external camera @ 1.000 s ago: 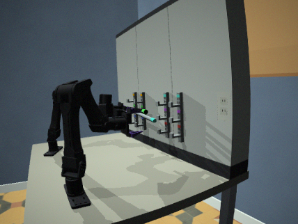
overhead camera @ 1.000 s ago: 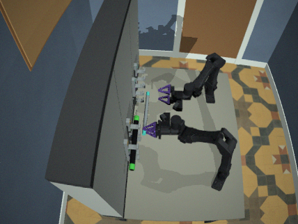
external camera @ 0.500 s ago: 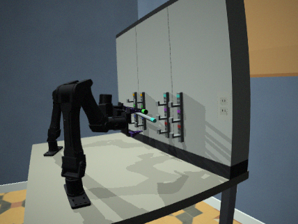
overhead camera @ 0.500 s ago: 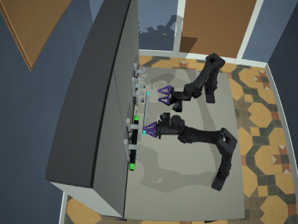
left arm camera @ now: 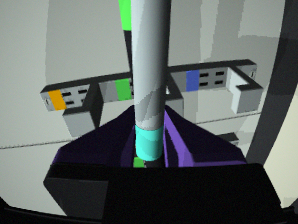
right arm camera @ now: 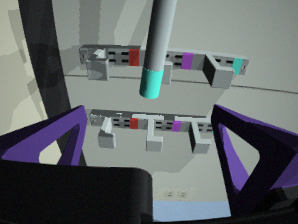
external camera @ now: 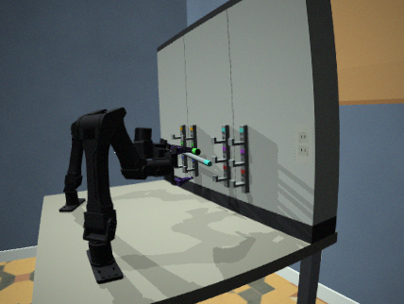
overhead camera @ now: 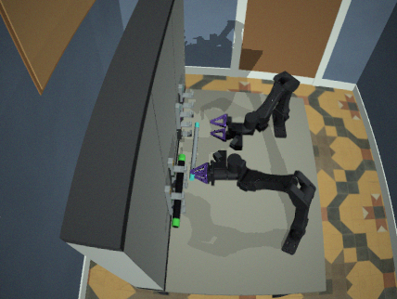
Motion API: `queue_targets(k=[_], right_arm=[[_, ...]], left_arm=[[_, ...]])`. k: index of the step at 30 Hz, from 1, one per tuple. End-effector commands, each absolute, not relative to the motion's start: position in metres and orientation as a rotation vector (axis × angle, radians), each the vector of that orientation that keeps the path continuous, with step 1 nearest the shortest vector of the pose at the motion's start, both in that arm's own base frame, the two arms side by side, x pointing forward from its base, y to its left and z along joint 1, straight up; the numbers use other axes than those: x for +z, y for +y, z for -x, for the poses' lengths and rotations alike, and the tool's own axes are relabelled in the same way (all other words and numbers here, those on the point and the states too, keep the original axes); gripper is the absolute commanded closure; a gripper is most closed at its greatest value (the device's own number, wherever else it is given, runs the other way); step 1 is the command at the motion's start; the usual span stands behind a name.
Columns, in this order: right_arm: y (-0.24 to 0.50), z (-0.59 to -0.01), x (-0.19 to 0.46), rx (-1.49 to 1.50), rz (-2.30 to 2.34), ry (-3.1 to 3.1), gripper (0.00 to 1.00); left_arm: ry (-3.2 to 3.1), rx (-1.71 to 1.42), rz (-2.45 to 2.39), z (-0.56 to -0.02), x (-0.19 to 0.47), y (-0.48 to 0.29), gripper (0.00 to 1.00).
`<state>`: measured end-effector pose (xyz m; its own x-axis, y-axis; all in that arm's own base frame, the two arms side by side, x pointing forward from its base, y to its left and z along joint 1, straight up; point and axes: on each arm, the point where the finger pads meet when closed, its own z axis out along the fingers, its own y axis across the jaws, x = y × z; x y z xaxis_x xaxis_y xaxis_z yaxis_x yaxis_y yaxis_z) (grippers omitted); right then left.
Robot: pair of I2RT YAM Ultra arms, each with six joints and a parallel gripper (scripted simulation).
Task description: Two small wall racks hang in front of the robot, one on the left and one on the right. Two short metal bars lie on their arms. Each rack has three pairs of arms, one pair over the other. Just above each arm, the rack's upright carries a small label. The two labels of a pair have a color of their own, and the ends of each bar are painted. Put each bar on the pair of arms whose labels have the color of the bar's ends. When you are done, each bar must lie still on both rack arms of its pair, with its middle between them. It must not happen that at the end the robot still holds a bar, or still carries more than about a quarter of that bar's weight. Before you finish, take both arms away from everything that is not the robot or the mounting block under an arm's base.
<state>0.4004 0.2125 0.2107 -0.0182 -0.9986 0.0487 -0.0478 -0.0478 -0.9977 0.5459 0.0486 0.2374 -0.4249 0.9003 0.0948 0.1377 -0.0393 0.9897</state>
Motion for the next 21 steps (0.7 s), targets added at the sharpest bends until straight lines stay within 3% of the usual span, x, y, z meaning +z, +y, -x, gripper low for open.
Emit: queue_targets(k=[1,21], right_arm=[[0.220,-0.402,0.231,-1.219,1.203,1.219,0.00],[0.220,-0.416,0.230,-1.219,1.203,1.219,0.00]], left_arm=[[1.536,1.535,-0.959,-0.552,0.283,0.054,1.00],[1.536,1.535,-0.959,-0.551,0.283,0.055,1.00]])
